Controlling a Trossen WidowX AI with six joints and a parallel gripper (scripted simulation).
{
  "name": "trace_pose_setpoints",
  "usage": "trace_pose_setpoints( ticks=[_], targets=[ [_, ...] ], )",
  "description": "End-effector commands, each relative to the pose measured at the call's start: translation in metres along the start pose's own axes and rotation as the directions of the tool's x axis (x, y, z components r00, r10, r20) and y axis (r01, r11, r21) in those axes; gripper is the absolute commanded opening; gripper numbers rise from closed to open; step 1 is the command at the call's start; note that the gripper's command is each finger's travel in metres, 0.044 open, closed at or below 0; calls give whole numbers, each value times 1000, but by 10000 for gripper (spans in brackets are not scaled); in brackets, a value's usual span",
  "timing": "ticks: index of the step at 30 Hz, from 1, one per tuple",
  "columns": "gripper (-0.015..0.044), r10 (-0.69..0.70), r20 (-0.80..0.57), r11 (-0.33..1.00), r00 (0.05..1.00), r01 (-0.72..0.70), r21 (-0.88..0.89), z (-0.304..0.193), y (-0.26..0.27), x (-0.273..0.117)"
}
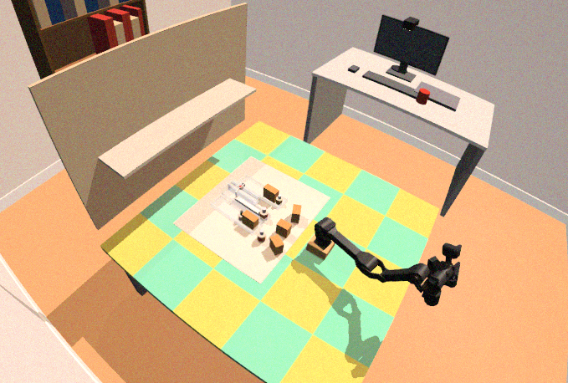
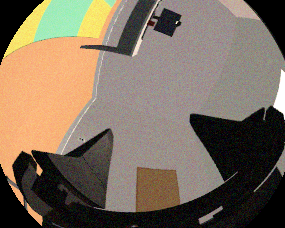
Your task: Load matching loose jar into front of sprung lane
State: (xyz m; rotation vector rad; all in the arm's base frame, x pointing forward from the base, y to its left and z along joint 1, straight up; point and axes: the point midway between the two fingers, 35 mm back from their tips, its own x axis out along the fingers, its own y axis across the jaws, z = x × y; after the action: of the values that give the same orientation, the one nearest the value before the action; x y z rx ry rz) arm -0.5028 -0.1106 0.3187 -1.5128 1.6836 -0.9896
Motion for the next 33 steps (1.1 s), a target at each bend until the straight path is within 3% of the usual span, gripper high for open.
trace_pose_setpoints(
  ticks=[1, 5, 16, 22, 33],
  targets=[
    [426, 0, -1, 1000, 1000, 0, -5, 0, -1, 0],
    [440, -12, -17, 993, 1000, 10, -114, -3, -27, 10],
    [440, -160, -86, 816, 983, 83, -572, 10, -177, 49],
    [440, -236, -93, 715, 967, 108, -691, 24, -229, 54],
    [440, -422, -69, 366, 904, 100, -925, 71, -335, 47]
  ],
)
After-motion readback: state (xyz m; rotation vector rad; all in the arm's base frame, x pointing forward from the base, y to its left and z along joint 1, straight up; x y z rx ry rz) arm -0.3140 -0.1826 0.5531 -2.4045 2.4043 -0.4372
